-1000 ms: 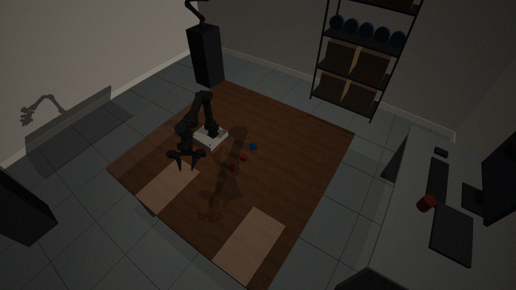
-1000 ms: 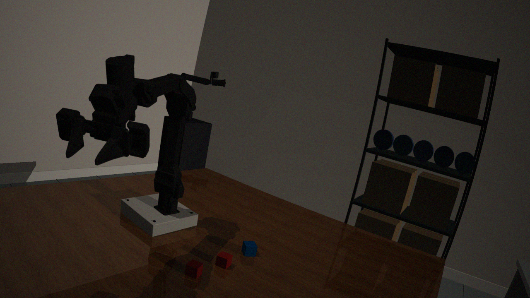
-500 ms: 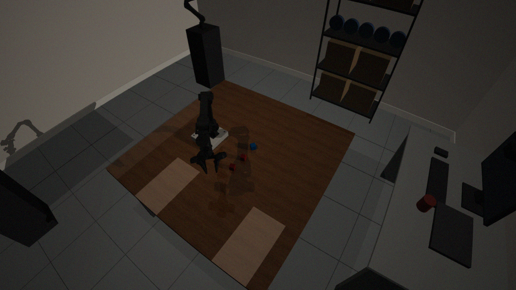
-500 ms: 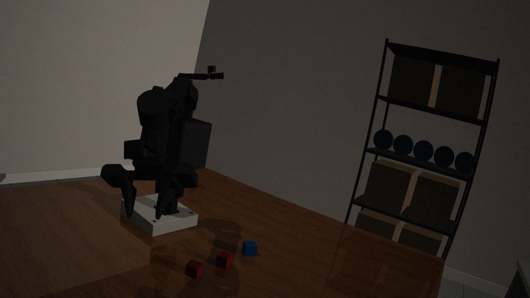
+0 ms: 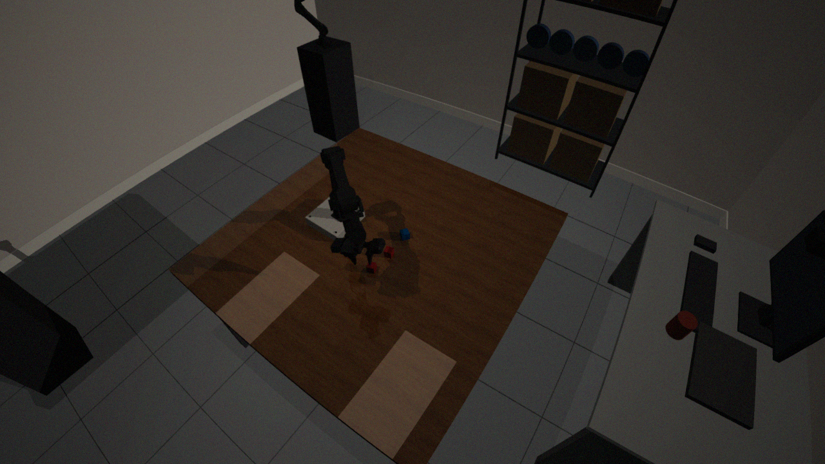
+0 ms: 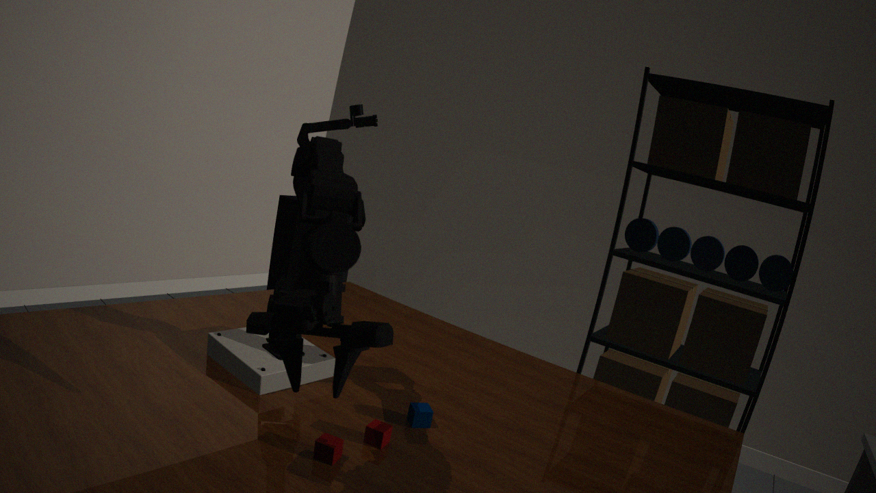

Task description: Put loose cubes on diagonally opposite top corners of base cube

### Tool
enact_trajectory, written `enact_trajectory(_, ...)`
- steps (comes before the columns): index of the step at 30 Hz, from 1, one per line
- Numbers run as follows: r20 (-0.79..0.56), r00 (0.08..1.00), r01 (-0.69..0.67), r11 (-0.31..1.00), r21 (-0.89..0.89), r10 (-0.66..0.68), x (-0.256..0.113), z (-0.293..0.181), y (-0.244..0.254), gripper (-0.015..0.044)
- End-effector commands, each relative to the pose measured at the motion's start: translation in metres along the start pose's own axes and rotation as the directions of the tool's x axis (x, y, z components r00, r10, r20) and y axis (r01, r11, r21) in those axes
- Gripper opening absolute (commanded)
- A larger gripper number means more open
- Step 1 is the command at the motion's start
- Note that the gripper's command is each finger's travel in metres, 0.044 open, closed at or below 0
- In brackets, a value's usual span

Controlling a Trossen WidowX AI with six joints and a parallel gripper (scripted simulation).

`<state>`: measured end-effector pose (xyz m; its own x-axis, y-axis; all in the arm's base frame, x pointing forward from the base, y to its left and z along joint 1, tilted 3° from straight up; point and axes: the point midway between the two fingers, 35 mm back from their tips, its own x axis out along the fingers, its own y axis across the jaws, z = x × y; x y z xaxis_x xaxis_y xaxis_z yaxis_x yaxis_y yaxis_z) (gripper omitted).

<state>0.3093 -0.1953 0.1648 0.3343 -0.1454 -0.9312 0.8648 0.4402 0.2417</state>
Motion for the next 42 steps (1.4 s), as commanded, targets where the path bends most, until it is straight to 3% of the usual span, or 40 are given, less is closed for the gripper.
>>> enact_trajectory(1,-0.093,0.994,0.067,0.997,0.027,-0.065,0.005,-0.031,0.002,0.0265)
enact_trajectory(8,-0.225,0.958,0.195,0.98,0.043,-0.181,0.005,-0.079,0.002,0.0265)
enact_trajectory(14,-0.228,0.956,0.199,0.979,0.043,-0.184,0.011,-0.081,0.001,0.0265)
enact_trajectory(21,-0.228,0.956,0.199,0.979,0.043,-0.184,0.063,-0.094,-0.01,0.0265)
enact_trajectory(42,-0.228,0.956,0.199,0.979,0.043,-0.184,0.094,-0.101,-0.015,0.0265)
